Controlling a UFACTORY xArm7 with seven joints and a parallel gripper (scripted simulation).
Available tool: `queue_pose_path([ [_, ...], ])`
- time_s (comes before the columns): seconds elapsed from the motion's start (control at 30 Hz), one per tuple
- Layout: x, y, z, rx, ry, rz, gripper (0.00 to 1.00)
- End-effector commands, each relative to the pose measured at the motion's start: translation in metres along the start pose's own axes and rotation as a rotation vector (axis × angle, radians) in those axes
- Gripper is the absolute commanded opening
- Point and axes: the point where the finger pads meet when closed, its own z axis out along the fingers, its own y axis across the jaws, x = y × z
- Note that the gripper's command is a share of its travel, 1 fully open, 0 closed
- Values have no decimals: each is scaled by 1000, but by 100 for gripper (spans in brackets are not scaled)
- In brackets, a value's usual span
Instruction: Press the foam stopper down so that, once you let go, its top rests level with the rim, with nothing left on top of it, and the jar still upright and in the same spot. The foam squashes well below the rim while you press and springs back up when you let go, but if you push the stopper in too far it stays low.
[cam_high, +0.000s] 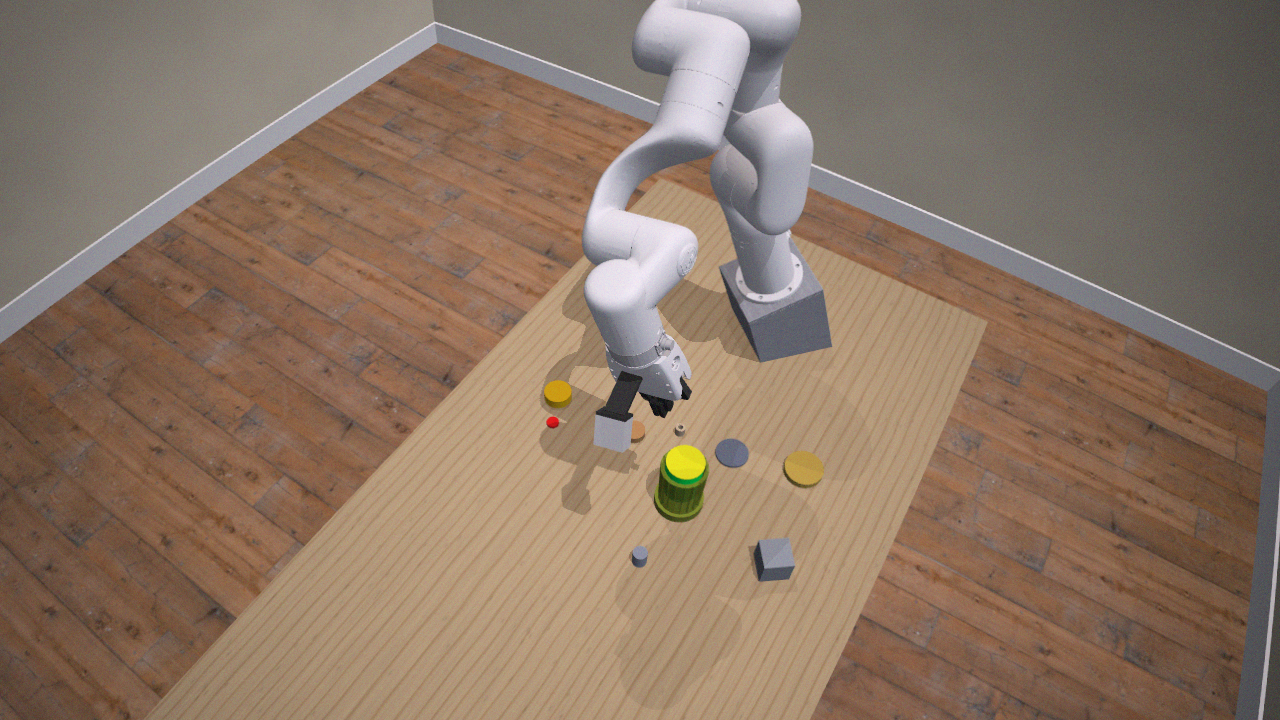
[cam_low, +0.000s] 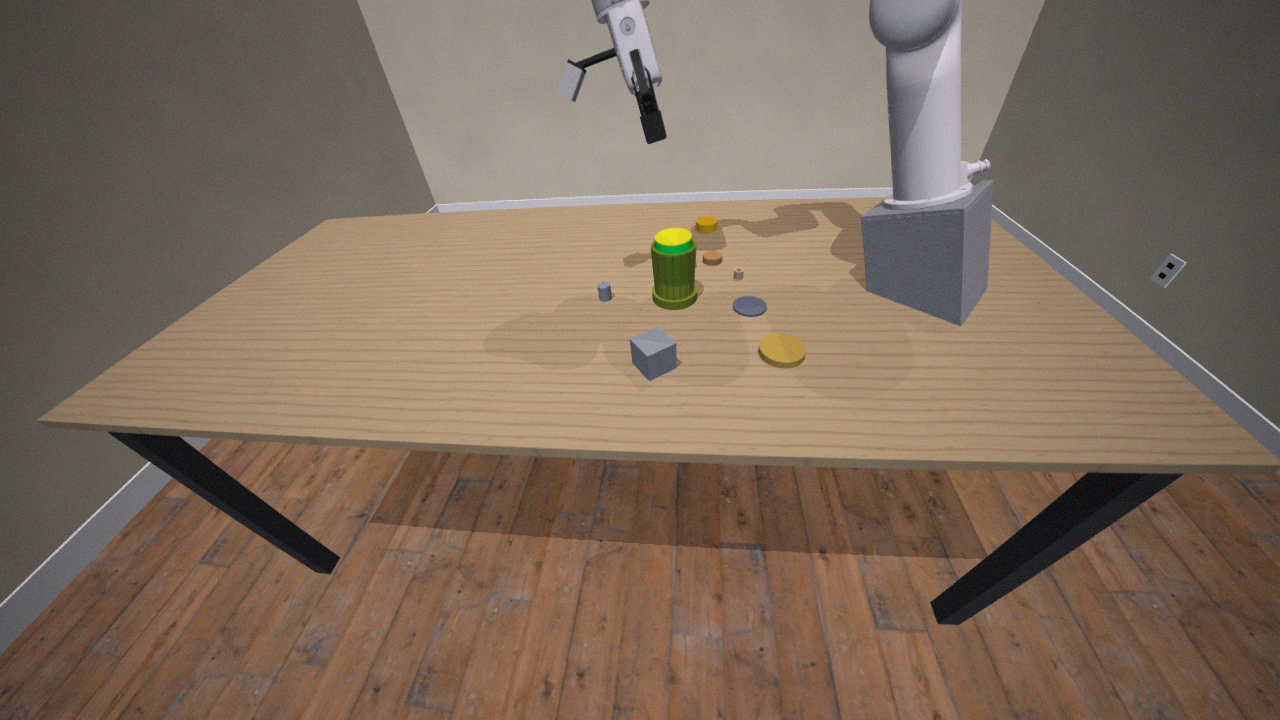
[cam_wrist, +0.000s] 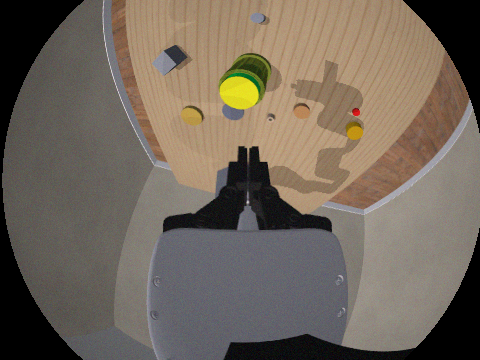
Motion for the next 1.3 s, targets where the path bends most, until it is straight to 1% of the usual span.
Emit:
queue_pose_path([
  [0.0, 4, 3, 13, -47, 25, 30, 0],
  [0.03, 7, 6, 27, -86, 47, 54, 0],
  [0.6, 7, 6, 27, -86, 47, 54, 0],
  [0.67, 10, 6, 50, -142, 93, 88, 0],
  [1.2, 10, 6, 50, -142, 93, 88, 0],
  [1.27, 11, 3, 70, -174, 135, 106, 0],
])
